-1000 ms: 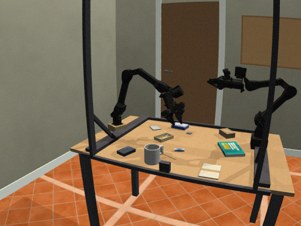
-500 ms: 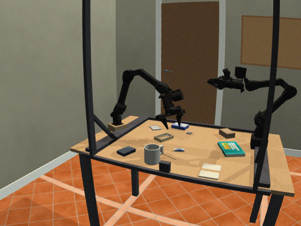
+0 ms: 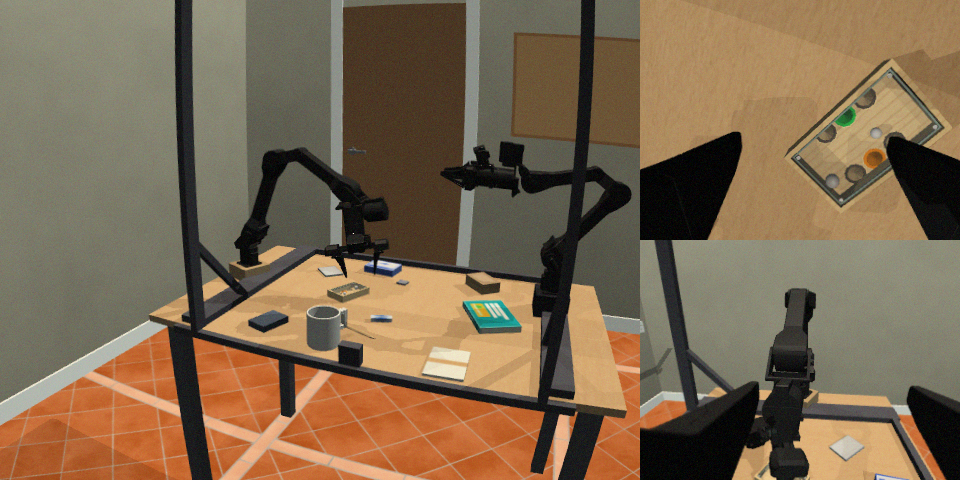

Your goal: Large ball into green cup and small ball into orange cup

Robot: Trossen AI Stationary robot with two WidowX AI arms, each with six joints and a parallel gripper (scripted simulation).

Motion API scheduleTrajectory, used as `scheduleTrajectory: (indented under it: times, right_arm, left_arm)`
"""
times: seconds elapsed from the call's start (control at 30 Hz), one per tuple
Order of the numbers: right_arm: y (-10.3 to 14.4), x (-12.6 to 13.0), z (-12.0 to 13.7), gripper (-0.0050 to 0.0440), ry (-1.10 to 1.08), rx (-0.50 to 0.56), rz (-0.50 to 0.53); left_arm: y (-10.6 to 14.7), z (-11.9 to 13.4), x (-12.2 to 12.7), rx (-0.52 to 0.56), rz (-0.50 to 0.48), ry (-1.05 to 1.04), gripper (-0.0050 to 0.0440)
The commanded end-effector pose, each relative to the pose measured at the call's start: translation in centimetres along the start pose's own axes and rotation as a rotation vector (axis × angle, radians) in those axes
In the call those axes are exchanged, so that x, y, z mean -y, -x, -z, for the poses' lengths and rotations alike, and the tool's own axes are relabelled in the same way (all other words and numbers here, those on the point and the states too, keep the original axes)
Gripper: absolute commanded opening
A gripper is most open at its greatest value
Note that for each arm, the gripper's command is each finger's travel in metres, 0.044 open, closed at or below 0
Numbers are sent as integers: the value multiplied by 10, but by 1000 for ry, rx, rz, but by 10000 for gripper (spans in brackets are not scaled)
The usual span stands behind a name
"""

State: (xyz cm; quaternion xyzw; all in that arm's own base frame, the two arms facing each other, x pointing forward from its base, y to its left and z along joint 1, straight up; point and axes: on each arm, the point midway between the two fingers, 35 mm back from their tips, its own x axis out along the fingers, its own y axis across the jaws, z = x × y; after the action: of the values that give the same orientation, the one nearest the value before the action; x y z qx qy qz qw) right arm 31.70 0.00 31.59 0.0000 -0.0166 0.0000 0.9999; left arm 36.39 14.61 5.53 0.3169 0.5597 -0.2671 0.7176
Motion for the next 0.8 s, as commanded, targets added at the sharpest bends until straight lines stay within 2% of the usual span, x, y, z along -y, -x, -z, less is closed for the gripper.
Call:
scheduleTrajectory:
  times: [0.0, 0.07, 0.27, 0.53, 0.7, 0.77]
  right_arm:
    - [1, 0, -7, 400, 0, 17, 0]
    - [1, 0, -7, 400, 0, 17, 0]
    - [1, 0, -7, 400, 0, 17, 0]
    - [1, 0, -7, 400, 0, 17, 0]
    - [1, 0, -7, 400, 0, 17, 0]
    - [1, 0, -7, 400, 0, 17, 0]
  left_arm:
    - [4, -2, 2, -35, 21, -186, 400]
    - [3, -1, 6, -53, 45, -278, 400]
    - [2, 0, 10, -68, 70, -363, 400]
    - [0, 5, 27, -112, 196, -746, 400]
    - [0, 5, 28, -114, 204, -773, 400]
    - [5, 6, 27, -108, 174, -725, 400]
